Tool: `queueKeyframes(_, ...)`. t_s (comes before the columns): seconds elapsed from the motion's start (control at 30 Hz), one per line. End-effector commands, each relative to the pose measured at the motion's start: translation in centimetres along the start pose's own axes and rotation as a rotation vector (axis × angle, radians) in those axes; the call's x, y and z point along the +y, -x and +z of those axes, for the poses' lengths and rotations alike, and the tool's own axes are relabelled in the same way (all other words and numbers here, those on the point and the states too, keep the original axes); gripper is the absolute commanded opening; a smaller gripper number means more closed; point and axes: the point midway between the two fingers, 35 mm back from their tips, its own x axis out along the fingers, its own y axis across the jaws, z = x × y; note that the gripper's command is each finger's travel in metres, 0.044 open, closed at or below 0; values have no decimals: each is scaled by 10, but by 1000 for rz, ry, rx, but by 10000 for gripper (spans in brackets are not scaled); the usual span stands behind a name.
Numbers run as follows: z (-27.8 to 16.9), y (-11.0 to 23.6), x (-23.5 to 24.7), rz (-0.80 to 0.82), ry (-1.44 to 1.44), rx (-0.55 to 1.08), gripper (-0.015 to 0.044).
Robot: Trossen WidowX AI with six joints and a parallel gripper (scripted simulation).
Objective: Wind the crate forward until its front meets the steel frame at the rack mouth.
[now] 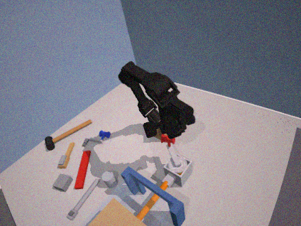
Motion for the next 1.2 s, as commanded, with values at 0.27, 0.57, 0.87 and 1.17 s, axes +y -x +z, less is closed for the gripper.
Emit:
queueKeyframes(0.27, 0, 0, 0, 0, 0, -3, 0)
queueKeyframes(0.57, 0, 0, 0, 0, 0, -3, 0)
queueKeyframes(0.87, 0, 0, 0, 0, 0, -3, 0)
queueKeyframes(1.17, -3, 0, 0, 21, 53, -11, 53)
